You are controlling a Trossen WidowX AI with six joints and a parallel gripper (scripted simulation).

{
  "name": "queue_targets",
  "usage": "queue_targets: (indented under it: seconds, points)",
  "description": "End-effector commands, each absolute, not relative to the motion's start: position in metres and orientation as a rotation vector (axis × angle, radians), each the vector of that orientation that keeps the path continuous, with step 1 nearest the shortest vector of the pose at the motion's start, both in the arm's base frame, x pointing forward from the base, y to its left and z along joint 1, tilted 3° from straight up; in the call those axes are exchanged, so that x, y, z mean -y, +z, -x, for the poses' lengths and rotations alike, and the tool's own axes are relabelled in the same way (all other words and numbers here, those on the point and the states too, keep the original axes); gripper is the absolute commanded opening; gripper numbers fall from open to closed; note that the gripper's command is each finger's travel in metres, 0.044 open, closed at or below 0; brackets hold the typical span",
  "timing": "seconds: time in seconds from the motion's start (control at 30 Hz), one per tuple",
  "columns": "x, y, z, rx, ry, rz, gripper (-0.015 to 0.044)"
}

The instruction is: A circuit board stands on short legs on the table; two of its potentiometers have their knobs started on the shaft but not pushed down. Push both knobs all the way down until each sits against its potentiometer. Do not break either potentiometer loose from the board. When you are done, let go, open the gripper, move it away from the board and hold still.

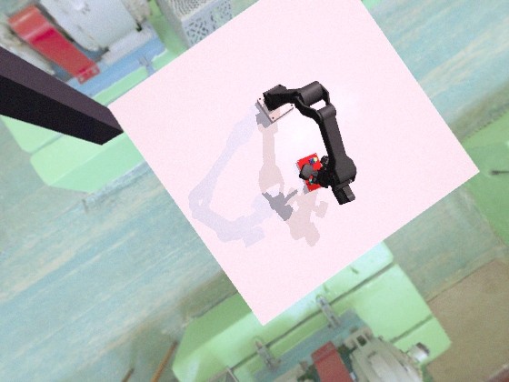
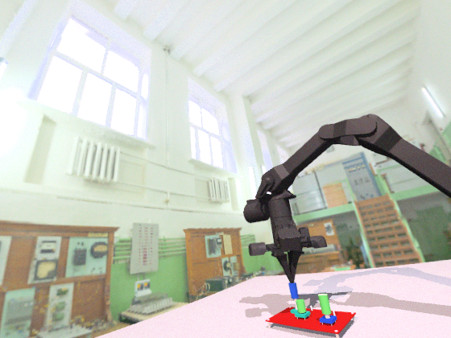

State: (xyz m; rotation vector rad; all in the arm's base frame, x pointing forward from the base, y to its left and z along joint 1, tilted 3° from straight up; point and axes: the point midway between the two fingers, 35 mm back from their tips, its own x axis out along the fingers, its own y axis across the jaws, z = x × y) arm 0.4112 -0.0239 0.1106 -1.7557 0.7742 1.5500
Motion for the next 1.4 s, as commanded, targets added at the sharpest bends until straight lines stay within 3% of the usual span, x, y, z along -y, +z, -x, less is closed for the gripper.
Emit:
queue_targets:
  seconds: [0.0,1.37]
  points:
    - [0.025,0.087,-0.416,-0.785,1.576,1.744,0.0]
    - [0.025,0.071,-0.418,-0.785,1.576,1.744,0.0]
